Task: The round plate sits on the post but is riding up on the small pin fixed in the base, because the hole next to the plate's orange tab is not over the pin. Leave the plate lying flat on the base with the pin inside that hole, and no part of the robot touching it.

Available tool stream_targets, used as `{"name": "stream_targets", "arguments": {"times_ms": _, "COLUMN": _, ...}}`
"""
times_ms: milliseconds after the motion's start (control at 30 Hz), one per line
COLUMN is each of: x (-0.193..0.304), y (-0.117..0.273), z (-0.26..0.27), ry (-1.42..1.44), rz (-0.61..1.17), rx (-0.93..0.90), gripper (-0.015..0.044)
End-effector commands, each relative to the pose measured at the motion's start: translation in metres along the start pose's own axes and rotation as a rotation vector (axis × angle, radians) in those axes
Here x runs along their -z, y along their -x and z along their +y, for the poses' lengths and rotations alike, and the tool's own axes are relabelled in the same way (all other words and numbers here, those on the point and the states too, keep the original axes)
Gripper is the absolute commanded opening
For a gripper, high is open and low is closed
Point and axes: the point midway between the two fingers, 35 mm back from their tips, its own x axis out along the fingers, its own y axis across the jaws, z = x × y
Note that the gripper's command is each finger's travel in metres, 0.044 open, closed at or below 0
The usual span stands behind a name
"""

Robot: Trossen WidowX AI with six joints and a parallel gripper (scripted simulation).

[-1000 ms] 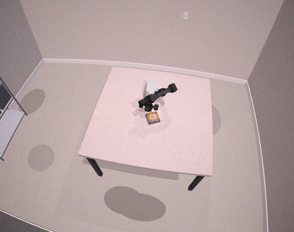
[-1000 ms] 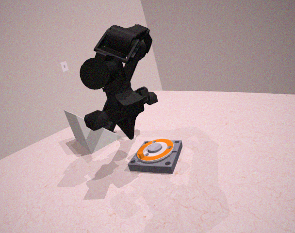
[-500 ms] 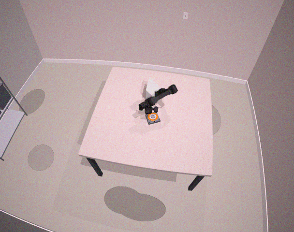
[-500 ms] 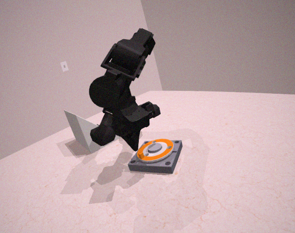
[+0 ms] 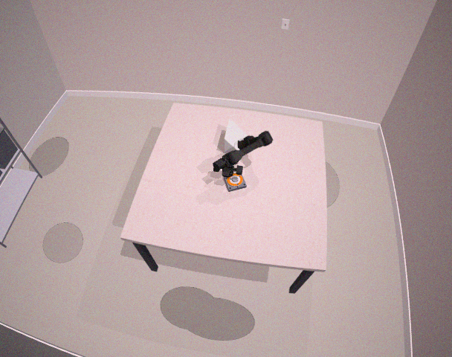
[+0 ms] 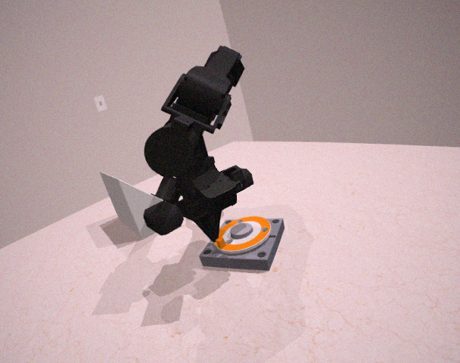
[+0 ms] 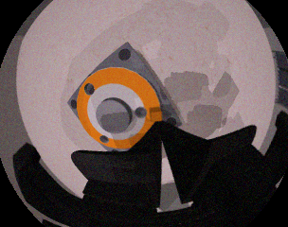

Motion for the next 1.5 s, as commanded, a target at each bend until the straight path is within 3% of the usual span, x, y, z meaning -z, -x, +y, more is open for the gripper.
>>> {"name": "stream_targets", "arguments": {"times_ms": 0, "x": -0.006, "y": -0.001, "z": -0.001, "ry": -0.004, "rz": 0.0, "rx": -0.004, "gripper": 0.0}}
{"name": "stream_targets", "arguments": {"times_ms": 1467, "x": -0.06, "y": 0.002, "z": 0.025, "ry": -0.003, "rz": -0.002, "rx": -0.006, "gripper": 0.0}}
